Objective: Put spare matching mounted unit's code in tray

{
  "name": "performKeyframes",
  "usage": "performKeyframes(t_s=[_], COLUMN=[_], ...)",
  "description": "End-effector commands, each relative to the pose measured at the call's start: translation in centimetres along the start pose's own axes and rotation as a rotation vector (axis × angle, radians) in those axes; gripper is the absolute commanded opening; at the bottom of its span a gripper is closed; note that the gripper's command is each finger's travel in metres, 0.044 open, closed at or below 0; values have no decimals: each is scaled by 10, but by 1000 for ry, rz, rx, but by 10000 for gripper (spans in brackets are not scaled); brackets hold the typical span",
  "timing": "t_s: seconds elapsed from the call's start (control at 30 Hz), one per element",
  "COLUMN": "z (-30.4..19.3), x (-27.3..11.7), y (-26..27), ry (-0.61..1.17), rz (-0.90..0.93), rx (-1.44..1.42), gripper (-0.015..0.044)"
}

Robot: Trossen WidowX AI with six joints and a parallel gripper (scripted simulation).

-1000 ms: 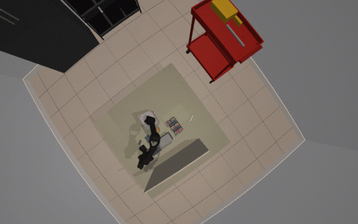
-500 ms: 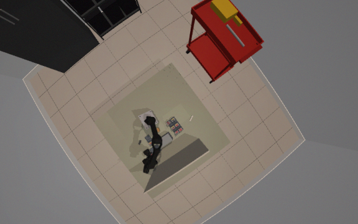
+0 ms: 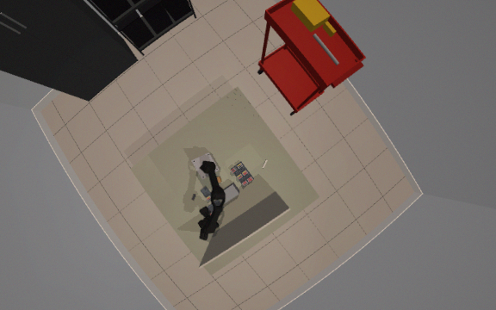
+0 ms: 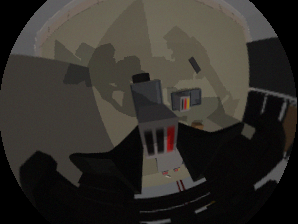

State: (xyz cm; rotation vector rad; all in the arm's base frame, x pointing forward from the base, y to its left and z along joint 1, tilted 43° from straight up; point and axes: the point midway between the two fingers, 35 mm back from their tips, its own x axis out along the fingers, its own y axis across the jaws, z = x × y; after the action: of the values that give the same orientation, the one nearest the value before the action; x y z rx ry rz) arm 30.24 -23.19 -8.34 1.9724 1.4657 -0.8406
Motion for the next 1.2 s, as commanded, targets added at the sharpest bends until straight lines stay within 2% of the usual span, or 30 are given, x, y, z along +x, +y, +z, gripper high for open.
performKeyframes(t_s=[0.0, 1.17], z=[0, 2], x=[7, 55], y=[-1, 3], ry=[6, 4], rz=[-1, 0], rx=[11, 11], gripper=[0, 0])
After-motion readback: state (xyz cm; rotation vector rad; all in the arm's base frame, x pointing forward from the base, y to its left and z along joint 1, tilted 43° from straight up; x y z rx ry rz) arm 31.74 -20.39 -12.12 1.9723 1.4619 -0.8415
